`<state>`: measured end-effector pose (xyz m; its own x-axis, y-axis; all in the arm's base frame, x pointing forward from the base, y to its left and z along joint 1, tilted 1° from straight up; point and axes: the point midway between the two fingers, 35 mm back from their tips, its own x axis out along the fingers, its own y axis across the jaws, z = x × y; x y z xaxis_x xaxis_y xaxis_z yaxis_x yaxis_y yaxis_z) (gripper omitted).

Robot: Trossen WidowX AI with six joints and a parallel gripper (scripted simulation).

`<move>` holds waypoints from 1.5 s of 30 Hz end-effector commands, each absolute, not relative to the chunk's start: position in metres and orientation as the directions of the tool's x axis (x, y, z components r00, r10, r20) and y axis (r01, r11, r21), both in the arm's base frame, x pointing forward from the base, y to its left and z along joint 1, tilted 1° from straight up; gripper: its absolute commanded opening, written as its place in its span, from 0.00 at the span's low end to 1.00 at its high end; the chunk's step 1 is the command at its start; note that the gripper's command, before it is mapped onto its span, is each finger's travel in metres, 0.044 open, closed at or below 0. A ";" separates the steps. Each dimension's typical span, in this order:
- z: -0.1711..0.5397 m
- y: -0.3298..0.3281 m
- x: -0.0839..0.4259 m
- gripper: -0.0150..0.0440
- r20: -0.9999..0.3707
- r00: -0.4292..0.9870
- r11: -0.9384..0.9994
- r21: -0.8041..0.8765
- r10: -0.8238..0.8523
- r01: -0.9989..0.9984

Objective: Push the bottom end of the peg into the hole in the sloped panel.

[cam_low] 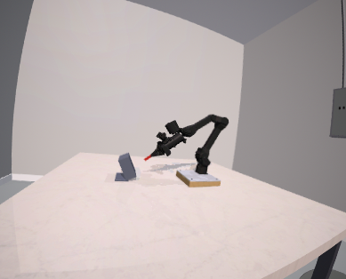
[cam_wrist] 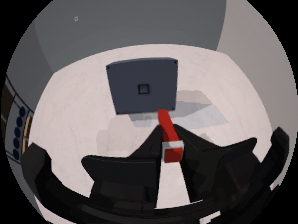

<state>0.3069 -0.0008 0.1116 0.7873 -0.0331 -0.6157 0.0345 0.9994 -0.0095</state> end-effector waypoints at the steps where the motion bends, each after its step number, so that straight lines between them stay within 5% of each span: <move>1: 0.110 0.000 0.305 0.25 -0.603 0.797 0.999 -0.007 -0.034 0.037; 45: 0.104 0.013 0.317 0.25 -0.494 0.870 1.000 0.008 -0.002 0.006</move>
